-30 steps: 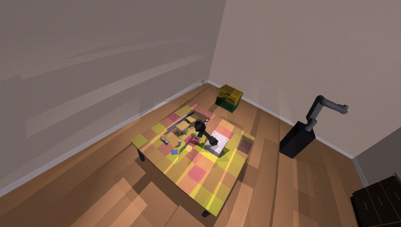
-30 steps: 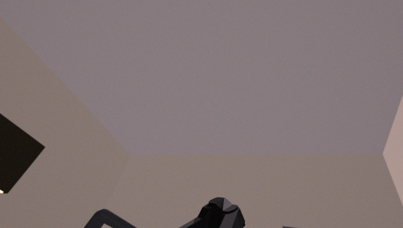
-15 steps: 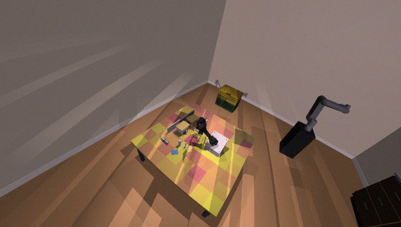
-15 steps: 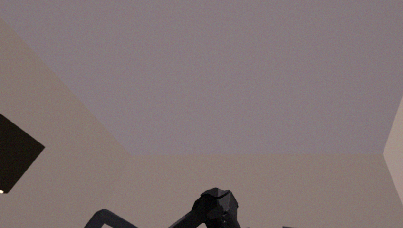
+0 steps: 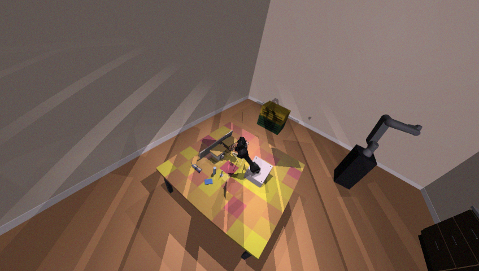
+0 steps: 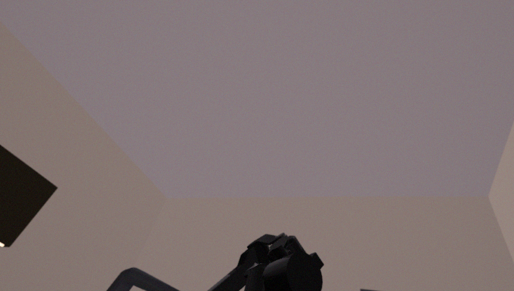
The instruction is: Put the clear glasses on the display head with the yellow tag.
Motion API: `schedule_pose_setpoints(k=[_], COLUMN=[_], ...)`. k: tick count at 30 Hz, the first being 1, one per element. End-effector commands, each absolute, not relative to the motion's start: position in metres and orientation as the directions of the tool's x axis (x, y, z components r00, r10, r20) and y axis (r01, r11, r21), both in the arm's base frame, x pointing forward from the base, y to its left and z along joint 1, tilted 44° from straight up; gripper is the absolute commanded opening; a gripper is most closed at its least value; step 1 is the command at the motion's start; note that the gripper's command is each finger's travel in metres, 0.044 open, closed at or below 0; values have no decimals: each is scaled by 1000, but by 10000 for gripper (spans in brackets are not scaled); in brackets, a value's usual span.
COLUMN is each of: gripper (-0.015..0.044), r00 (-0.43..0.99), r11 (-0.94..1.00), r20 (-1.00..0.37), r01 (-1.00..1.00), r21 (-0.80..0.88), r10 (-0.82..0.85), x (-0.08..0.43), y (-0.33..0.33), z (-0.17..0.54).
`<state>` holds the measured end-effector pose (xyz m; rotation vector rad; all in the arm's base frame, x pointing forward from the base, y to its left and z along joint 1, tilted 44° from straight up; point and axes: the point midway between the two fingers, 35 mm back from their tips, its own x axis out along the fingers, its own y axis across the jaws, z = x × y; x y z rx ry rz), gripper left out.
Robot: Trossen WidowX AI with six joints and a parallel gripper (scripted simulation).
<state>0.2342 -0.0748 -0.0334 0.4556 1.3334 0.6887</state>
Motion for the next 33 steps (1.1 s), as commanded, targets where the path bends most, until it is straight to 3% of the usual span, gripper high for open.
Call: schedule_pose_setpoints(k=[1,17,33], gripper=[0,0,0], r00=[95,102,99], r11=[737,750,717], r20=[-735,-748,-715], r01=[-199,-194,-206], r21=[646,632,666], r10=[671,656,693], x=[246,276,265], y=[-68,4,83], z=[-18,55,126])
